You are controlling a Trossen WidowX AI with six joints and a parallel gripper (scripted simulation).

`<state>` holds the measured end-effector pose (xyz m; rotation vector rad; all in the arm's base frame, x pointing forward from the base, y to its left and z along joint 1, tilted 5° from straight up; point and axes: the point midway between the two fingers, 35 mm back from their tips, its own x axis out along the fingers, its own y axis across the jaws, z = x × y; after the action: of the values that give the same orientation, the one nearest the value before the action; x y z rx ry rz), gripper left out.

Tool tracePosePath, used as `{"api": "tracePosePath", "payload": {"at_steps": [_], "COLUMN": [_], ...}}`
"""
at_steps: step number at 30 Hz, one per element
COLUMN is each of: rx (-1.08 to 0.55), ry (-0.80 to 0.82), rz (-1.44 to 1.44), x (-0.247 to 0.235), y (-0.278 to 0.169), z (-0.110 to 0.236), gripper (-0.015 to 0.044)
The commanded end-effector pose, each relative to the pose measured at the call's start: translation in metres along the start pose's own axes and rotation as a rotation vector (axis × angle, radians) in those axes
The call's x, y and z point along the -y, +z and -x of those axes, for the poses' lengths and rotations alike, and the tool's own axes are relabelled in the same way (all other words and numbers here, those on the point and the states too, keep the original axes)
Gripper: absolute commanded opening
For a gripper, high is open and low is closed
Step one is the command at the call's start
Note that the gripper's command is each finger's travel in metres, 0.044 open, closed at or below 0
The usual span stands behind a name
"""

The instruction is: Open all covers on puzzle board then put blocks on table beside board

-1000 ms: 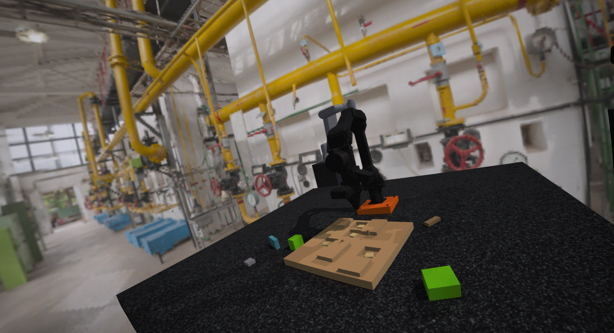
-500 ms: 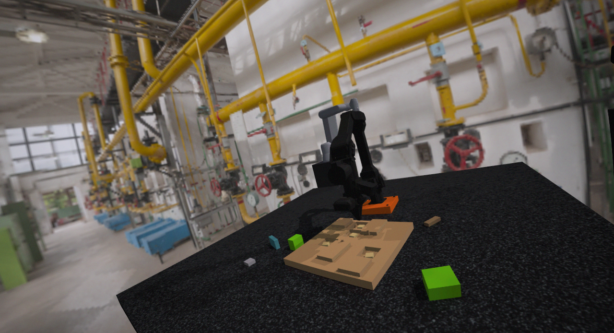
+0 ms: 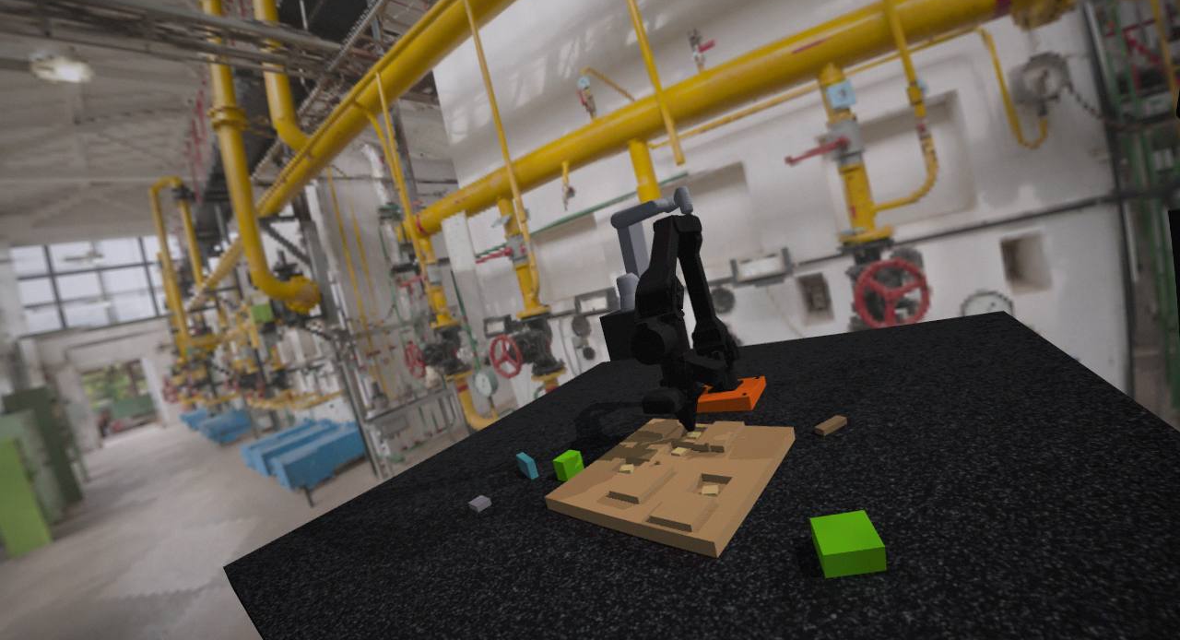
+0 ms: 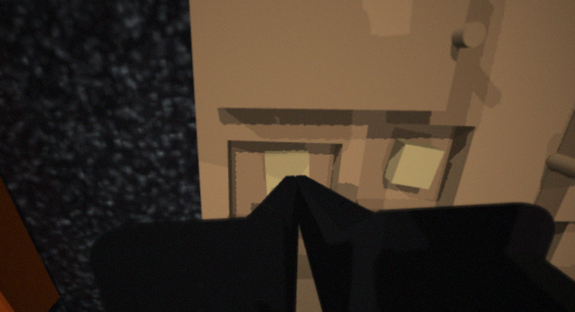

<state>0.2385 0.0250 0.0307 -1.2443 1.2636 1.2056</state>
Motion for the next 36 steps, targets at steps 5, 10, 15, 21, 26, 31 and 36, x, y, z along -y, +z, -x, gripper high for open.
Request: {"api": "tracePosePath", "payload": {"at_steps": [5, 10, 15, 21, 26, 31, 36], "rx": [0.002, 0.002, 0.002, 0.002, 0.002, 0.001, 0.001], "ry": [0.010, 0.010, 0.010, 0.010, 0.010, 0.010, 0.010], "rz": [0.006, 0.006, 0.006, 0.006, 0.006, 0.006, 0.005], "x": [-0.002, -0.002, -0.002, -0.003, -0.004, -0.005, -0.005], "y": [0.000, 0.000, 0.000, -0.001, -0.007, -0.012, -0.012], "z": [-0.007, -0.007, -0.007, -0.007, -0.010, -0.011, -0.011], "gripper": [0.0000, 0.0000, 0.0000, 0.0000, 0.0000, 0.0000, 0.0000]}}
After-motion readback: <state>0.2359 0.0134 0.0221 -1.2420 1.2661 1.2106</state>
